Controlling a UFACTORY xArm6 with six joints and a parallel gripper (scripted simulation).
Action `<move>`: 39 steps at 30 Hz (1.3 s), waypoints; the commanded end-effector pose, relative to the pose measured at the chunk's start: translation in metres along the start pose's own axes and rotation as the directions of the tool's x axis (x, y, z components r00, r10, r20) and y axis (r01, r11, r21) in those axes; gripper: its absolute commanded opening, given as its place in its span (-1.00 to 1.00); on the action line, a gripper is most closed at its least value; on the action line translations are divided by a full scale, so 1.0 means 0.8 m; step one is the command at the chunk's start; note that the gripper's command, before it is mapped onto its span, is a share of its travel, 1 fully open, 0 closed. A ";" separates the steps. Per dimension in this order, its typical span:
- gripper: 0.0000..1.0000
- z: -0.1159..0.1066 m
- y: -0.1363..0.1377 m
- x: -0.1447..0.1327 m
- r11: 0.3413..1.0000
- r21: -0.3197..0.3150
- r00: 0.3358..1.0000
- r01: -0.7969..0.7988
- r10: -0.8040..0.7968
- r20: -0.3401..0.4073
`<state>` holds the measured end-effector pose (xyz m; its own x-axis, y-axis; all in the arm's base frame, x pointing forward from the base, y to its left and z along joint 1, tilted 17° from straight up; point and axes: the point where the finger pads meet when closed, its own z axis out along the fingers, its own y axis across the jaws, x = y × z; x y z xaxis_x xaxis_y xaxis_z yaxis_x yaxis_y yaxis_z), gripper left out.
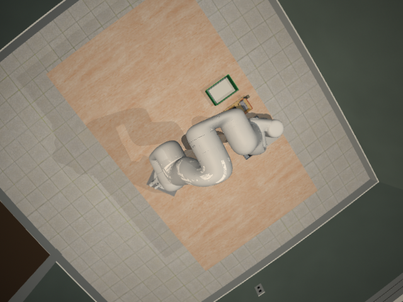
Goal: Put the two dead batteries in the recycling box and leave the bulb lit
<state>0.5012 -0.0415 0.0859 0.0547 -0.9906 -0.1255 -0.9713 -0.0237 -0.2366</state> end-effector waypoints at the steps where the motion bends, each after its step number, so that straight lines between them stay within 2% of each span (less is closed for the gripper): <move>1: -0.44 -0.003 0.026 0.046 1.000 0.017 1.000 0.007 -0.007 0.013; 29: -0.44 -0.003 0.031 0.055 1.000 0.017 1.000 0.010 -0.010 0.013; 31: -0.44 0.010 0.031 0.054 1.000 0.017 1.000 0.010 -0.010 0.013; 34: -0.44 0.054 0.030 0.054 1.000 0.017 1.000 0.010 -0.010 0.013; 36: -0.44 0.054 0.030 0.054 1.000 0.017 1.000 0.010 -0.010 0.013; 39: -0.44 0.089 0.030 0.053 1.000 0.017 1.000 0.010 -0.010 0.013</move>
<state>0.4824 -0.0788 0.0361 0.0655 -0.9889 -0.1337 -0.9698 -0.0316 -0.2417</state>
